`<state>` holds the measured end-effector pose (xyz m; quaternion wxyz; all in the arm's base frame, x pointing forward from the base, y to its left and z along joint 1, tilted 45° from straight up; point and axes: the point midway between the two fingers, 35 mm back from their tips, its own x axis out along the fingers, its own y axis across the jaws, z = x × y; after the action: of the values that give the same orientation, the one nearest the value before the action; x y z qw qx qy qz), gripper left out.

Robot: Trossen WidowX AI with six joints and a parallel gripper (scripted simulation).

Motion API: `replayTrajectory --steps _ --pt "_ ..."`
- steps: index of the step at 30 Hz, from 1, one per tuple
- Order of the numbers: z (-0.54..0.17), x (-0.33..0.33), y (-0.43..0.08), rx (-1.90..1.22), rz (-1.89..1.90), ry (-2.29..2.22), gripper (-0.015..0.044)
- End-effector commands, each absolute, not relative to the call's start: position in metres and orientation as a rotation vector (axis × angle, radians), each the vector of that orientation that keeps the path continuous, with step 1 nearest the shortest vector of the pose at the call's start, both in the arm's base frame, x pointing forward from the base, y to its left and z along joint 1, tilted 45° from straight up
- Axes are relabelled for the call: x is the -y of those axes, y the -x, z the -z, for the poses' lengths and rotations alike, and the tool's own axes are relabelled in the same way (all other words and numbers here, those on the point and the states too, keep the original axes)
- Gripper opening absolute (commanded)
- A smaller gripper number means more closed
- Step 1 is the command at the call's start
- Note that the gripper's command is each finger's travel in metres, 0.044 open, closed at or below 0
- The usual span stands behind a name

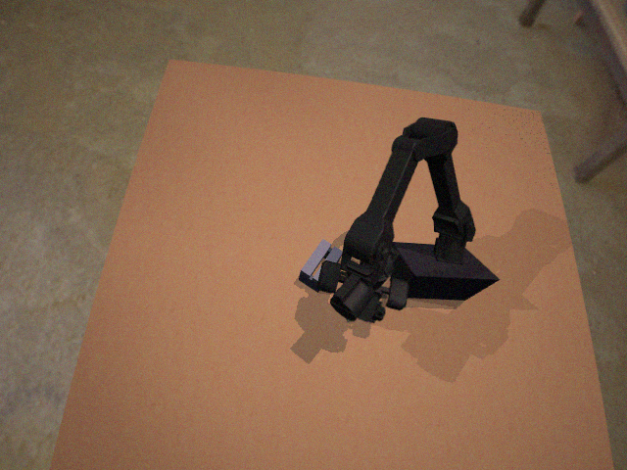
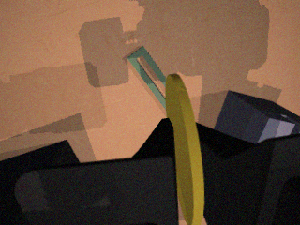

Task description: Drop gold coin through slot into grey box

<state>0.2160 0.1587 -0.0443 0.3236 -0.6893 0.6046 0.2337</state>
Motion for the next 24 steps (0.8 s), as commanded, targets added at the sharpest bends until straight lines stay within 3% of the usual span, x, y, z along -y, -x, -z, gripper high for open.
replayTrajectory --steps 1,8,24 --pt "0.045 -0.162 -0.216 -1.586 -0.504 1.708 0.0000" --pt "0.047 -0.164 -0.215 -1.580 -0.327 1.552 0.0000" --pt "0.035 -0.158 -0.233 -1.577 -0.324 1.542 0.0000"
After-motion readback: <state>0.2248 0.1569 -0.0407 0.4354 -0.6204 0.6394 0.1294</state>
